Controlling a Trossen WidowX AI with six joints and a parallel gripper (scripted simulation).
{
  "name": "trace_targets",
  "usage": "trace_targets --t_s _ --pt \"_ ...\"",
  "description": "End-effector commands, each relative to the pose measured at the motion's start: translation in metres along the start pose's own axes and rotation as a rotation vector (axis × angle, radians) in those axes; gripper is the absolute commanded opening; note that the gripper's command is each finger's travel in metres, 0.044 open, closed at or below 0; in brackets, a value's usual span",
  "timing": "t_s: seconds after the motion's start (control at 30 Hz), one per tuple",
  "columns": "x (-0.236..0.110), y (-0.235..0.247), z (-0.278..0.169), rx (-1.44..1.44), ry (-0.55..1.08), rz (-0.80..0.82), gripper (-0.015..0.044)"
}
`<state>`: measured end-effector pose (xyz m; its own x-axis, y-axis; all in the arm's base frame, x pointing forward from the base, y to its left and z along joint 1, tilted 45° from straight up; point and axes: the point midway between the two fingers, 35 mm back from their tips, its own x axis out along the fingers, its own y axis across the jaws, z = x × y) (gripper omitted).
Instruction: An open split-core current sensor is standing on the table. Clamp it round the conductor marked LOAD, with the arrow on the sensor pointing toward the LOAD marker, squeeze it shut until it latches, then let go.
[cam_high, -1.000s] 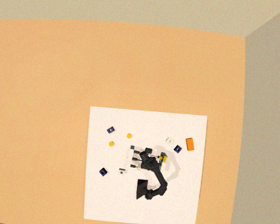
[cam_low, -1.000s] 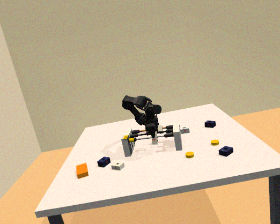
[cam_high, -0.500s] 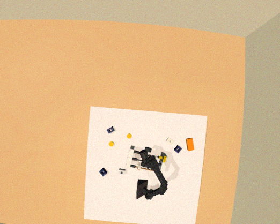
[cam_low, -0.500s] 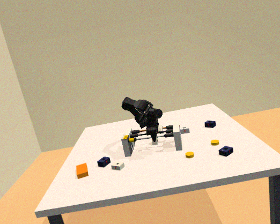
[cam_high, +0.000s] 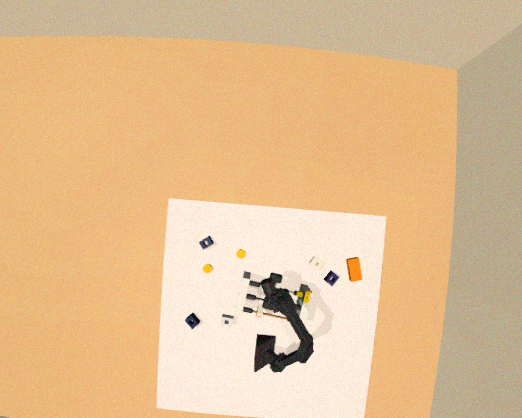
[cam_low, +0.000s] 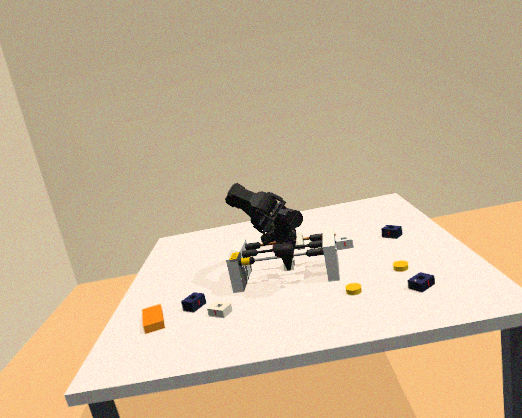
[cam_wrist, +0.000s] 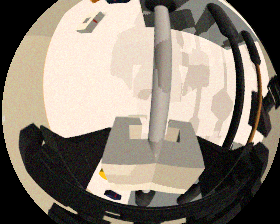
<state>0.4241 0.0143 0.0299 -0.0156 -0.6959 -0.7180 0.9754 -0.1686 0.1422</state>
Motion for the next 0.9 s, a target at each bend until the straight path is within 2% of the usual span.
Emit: trace_targets --t_s 0.0,0.7,0.87 --pt "-0.0003 0.0 -0.0001 0.0 0.0 0.0 0.0427" --pt "-0.0003 0.0 -0.0001 0.0 0.0 0.0 0.0287" --pt "-0.0003 0.0 -0.0001 0.0 0.0 0.0 0.0155"
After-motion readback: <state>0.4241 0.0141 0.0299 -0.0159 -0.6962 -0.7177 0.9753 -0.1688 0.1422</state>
